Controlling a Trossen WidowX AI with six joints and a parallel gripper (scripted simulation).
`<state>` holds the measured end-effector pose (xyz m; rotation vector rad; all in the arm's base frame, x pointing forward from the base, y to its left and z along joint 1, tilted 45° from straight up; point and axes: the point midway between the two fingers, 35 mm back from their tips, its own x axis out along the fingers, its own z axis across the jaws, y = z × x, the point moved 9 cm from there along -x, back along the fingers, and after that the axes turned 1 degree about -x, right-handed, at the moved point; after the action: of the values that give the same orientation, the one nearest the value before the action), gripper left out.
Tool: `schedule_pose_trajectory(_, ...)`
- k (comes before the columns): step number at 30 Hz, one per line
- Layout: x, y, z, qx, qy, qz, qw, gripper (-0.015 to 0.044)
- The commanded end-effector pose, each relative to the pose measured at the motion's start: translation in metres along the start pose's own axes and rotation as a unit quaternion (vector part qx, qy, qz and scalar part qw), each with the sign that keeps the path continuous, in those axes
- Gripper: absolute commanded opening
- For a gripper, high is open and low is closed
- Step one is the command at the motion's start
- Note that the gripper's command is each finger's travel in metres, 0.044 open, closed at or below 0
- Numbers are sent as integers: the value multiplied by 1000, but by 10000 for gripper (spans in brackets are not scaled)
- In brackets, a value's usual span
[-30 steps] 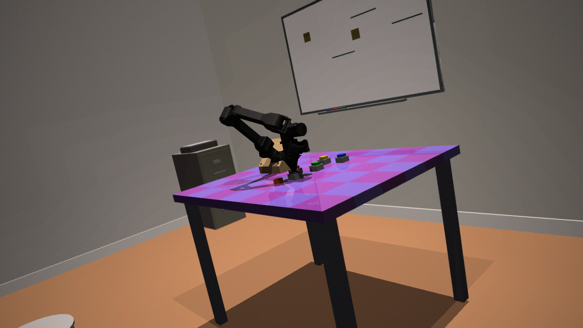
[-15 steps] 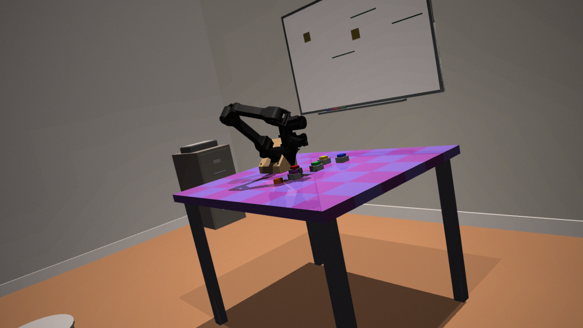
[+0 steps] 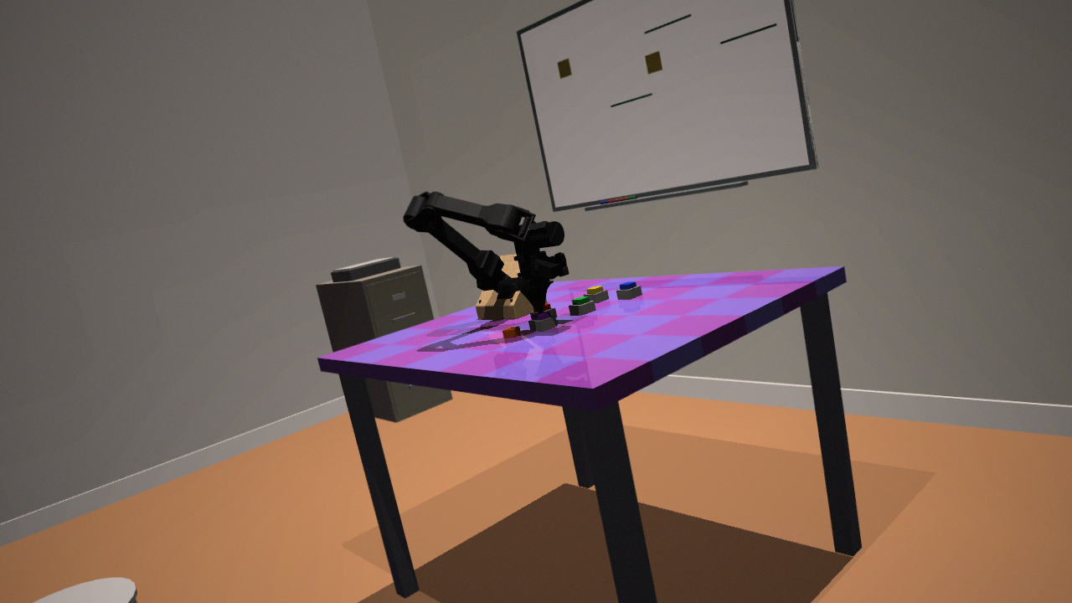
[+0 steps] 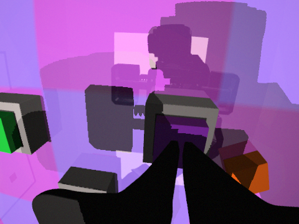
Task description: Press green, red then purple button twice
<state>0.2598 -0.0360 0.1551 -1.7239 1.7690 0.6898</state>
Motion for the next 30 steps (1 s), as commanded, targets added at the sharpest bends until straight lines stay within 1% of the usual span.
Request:
schedule_pose_trajectory(1, 9, 1, 1, -3, 1, 2, 1000, 20)
schedule_pose_trajectory(22, 11, 2, 1, -3, 1, 2, 1000, 20)
schedule_pose_trajectory(23, 7, 1, 0, -1, 0, 0, 1000, 20)
schedule_pose_trajectory(26, -21, 1, 1, -3, 0, 2, 1000, 20)
schedule_pose_trajectory(30, -23, 1, 1, -3, 1, 2, 1000, 20)
